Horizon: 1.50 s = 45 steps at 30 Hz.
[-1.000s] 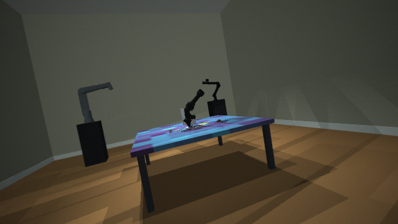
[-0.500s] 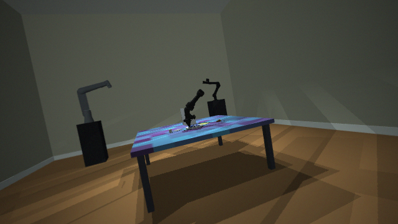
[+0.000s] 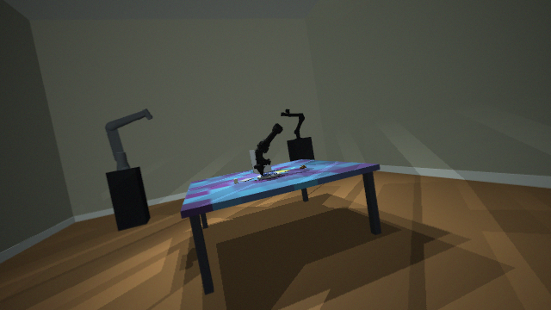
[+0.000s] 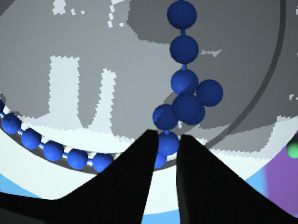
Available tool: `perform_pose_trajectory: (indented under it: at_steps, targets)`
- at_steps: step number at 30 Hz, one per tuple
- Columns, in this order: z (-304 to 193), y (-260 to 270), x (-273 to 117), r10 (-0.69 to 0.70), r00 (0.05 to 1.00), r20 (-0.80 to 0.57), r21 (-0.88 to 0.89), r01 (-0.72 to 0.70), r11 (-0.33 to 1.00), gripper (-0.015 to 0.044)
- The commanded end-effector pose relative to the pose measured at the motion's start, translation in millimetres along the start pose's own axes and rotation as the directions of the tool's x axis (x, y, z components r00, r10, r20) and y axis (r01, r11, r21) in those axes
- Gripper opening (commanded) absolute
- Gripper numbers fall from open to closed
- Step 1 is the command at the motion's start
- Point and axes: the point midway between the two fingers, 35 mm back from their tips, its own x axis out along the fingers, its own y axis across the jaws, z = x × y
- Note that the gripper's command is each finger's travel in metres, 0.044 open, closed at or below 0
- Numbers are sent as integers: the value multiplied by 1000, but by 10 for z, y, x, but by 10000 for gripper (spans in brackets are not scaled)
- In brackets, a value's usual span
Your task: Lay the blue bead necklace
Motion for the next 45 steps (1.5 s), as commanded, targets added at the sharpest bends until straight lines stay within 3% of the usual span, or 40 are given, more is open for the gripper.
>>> perform_pose_trajectory:
  at_steps: [1,33,45]
  targets:
    - [2,1,-1,0,1000,0,-1,0,1000,0]
    - [-53,-80,24,5,1000,4,6,-5,1000,0]
    - [-48,-90,-12,0,1000,2,-1,0,1000,315]
